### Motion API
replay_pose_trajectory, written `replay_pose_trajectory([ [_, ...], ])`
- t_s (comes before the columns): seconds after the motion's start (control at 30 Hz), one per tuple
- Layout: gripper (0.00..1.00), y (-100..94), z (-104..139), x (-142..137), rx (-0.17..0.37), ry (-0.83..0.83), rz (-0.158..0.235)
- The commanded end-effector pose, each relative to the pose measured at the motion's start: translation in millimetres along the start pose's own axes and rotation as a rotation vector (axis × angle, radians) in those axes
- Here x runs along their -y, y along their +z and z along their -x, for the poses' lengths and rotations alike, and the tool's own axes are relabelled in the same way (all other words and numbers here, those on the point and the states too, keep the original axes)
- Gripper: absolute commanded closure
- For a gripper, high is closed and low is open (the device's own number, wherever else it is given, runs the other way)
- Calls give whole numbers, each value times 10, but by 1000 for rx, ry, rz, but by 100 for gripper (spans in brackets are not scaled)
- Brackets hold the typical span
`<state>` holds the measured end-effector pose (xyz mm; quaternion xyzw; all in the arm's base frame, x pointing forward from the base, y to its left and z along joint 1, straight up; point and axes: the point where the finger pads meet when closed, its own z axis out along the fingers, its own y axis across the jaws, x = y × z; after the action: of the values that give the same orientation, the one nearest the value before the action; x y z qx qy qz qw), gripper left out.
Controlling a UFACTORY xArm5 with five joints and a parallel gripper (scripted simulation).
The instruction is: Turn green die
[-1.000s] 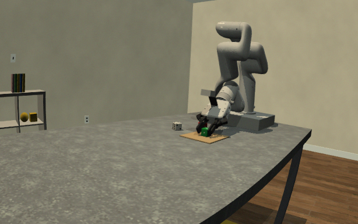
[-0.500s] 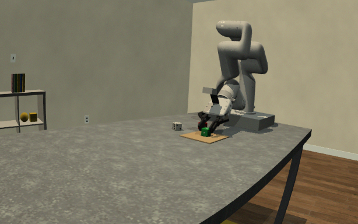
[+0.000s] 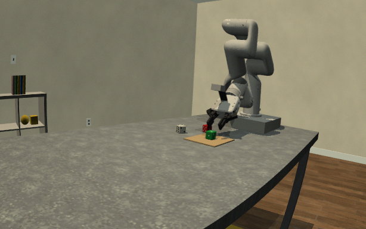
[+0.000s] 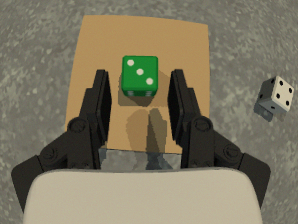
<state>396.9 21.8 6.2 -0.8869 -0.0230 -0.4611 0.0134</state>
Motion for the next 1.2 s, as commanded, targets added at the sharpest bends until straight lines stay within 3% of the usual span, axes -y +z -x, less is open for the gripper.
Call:
replay_pose_trajectory([
  [0.0,53,-21,-15,0,-2,0,0],
  [0.6,53,-339,-457,1,-2,0,0],
  [0.93,53,-358,-486,1,0,0,0],
  [1.17,53,-324,-514,2,60,0,0],
])
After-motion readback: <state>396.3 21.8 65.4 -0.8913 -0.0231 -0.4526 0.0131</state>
